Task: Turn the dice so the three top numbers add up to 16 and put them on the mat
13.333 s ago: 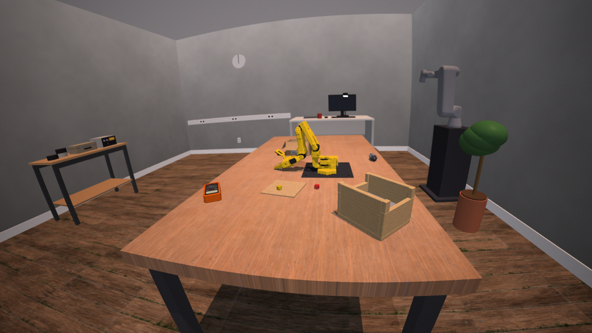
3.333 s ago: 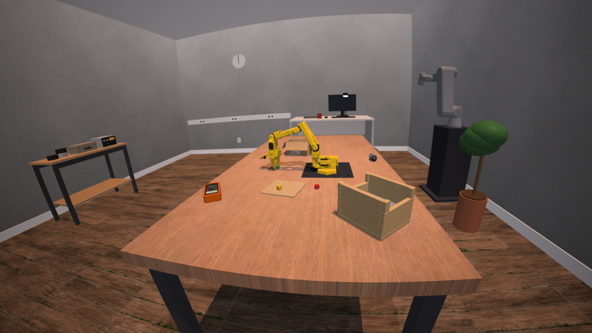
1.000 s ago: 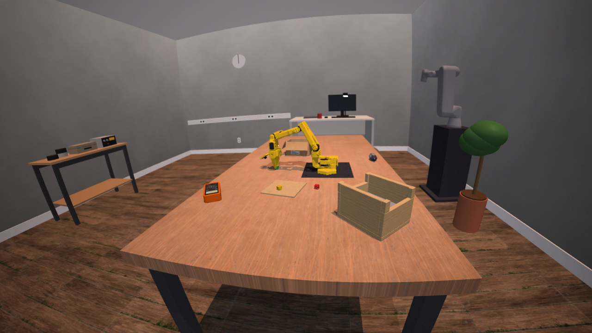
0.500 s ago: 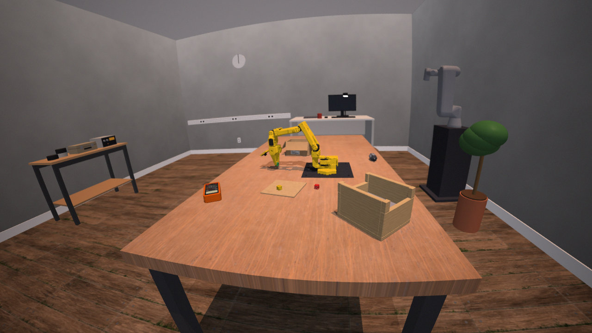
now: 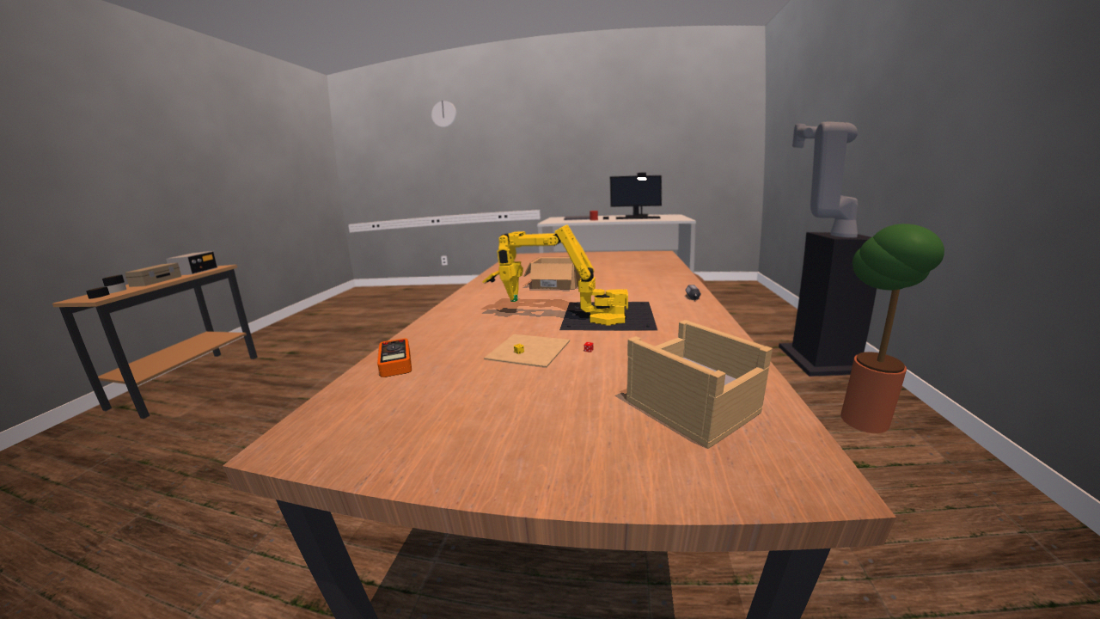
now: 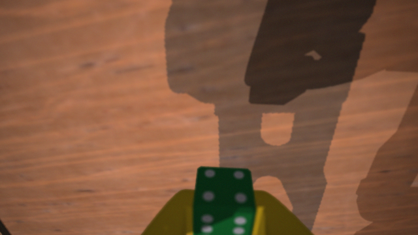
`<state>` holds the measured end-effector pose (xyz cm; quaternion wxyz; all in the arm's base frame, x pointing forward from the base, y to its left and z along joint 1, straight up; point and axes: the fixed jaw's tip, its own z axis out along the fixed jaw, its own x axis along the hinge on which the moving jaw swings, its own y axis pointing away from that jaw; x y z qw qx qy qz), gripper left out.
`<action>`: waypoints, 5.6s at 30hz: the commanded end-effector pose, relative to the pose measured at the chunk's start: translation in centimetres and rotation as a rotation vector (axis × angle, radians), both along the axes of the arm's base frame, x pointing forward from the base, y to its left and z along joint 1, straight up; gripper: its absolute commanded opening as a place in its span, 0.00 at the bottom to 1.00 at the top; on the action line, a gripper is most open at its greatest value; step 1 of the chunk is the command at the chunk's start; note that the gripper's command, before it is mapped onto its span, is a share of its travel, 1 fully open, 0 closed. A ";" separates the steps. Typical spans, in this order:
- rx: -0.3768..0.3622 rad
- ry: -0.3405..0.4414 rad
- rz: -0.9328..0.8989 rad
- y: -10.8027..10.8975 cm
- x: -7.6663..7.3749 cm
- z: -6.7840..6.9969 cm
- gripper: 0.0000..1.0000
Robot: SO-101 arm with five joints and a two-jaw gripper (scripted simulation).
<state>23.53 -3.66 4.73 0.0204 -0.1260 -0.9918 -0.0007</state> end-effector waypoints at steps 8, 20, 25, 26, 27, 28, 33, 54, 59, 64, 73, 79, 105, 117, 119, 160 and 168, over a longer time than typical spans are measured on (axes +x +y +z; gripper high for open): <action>-0.001 -0.011 0.000 0.2 0.1 0.4 0.00; -0.001 -0.011 0.013 0.5 0.1 0.4 0.00; -0.001 -0.011 0.085 2.2 0.4 0.4 0.00; -0.001 -0.011 0.108 2.7 0.4 0.4 0.00; 0.000 -0.011 0.135 3.4 0.5 0.3 0.00; 0.000 -0.011 0.165 4.1 0.5 0.3 0.00; 0.000 -0.012 0.270 6.6 0.5 0.3 0.00; 0.008 -0.022 1.021 22.9 -7.4 -0.2 0.00; 0.010 -0.024 1.093 24.1 -8.7 -0.3 0.00; 0.010 -0.024 1.105 24.3 -9.0 -0.3 0.00; 0.010 -0.024 1.105 24.3 -9.0 -0.3 0.00; 0.010 -0.024 1.105 24.3 -9.0 -0.3 0.00; 0.008 -0.018 1.106 24.2 -9.0 -0.4 0.00; 0.000 0.002 1.106 24.0 -9.2 -0.9 0.00; 0.000 0.002 1.106 24.0 -9.2 -0.9 0.00; 0.000 0.002 1.106 24.0 -9.2 -2.5 0.00; 0.000 0.002 1.106 24.0 -9.2 -2.7 0.00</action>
